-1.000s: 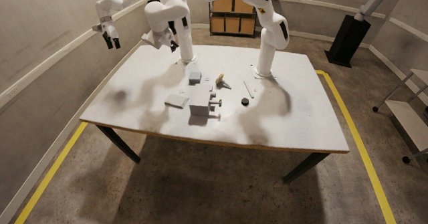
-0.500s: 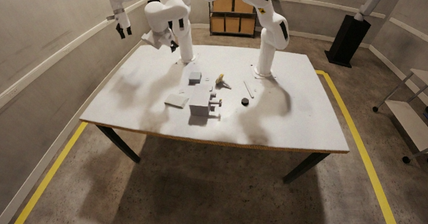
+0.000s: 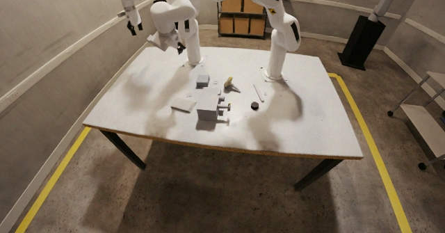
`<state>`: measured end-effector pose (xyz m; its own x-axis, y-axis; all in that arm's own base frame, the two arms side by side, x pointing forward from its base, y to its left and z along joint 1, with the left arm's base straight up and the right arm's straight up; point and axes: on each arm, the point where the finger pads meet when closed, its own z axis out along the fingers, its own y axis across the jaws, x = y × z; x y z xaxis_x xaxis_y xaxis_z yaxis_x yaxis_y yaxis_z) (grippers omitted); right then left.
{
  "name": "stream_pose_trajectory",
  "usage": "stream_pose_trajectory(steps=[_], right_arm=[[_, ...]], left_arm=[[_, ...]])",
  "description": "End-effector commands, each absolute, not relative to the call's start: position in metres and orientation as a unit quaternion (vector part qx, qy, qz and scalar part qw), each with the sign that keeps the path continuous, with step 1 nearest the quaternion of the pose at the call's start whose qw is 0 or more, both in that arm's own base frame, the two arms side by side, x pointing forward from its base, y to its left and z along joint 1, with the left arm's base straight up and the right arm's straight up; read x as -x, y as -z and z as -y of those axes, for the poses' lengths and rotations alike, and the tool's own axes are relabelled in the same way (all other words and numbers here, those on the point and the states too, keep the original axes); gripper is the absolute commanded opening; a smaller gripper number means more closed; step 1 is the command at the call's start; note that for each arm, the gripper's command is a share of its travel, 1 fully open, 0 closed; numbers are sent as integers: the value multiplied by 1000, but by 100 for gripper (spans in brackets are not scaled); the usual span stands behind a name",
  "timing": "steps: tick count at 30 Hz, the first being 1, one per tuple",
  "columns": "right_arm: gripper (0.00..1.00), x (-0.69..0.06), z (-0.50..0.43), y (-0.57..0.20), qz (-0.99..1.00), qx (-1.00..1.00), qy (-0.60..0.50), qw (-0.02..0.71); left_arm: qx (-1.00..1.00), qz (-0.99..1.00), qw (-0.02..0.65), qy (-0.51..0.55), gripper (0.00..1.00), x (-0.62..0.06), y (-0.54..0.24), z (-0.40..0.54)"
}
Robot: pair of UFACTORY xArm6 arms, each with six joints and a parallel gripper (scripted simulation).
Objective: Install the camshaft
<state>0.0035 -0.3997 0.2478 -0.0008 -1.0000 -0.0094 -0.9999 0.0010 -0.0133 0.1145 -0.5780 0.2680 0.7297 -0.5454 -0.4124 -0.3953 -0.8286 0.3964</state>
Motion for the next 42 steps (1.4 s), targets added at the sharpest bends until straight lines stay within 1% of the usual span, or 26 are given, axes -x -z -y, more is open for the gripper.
stream_pose_trajectory(steps=[1, 22, 24, 27, 32, 35, 37, 38, 42], right_arm=[[100, 3, 400, -250, -710, 704, 0, 0], [100, 4, 400, -250, -710, 704, 0, 0], [100, 4, 400, -250, -710, 704, 0, 0], [100, 4, 400, -250, -710, 704, 0, 0], [100, 4, 400, -250, -710, 704, 0, 0], [100, 4, 400, -250, -710, 704, 0, 0], [100, 4, 400, -250, -710, 704, 0, 0], [100, 4, 400, -250, -710, 704, 0, 0], [100, 4, 400, -250, -710, 704, 0, 0]], left_arm=[[-919, 257, 144, 262, 100, -115, -270, 579], [-919, 258, 143, 262, 100, -117, -269, 576], [-918, 265, 136, 261, 100, -127, -263, 558], [-913, 291, 114, 261, 100, -151, -247, 505], [-890, 345, 79, 287, 100, -157, -230, 445], [-881, 360, 73, 300, 100, -160, -220, 410], [-881, 360, 73, 300, 100, -160, -220, 410], [-881, 360, 73, 300, 100, -165, -210, 378], [-880, 361, 72, 301, 100, -169, -199, 340]])
